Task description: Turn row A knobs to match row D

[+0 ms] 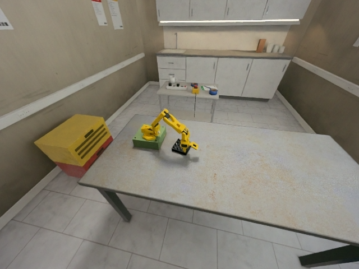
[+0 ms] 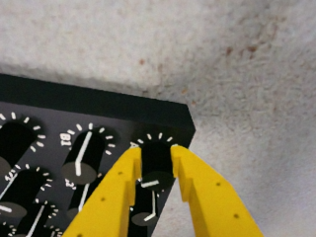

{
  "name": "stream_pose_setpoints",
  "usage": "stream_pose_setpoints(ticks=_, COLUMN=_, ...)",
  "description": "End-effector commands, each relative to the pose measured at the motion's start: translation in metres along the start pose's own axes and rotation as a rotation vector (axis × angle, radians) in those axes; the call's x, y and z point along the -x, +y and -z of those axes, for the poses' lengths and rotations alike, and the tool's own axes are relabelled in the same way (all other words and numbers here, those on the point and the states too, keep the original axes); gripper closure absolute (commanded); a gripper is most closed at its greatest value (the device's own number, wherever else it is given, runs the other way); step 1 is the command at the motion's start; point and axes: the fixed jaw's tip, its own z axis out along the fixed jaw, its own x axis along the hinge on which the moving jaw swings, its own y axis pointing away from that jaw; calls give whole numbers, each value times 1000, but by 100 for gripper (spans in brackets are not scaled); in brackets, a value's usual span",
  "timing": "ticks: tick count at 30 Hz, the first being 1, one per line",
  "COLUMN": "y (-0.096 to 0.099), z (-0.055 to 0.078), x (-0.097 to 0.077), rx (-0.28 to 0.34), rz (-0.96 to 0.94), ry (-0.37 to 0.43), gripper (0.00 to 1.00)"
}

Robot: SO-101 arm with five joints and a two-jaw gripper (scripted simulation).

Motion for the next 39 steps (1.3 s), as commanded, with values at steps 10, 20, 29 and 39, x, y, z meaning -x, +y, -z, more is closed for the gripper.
stream_pose_setpoints(ticks=10, y=0, z=-3, x=-5, rx=6, rz=-13, ry=21, gripper=92)
stream_pose_setpoints(ticks=20, y=0, z=0, x=-5, rx=6, rz=-13, ry=21, gripper=92)
stream_pose_setpoints(ticks=29, y=0, z=7, x=-4, rx=6, rz=-13, ry=21, gripper=92)
stream_pose_setpoints(ticks=39, y=0, z=23, x=-4, rx=6, rz=-13, ry=21, gripper=92)
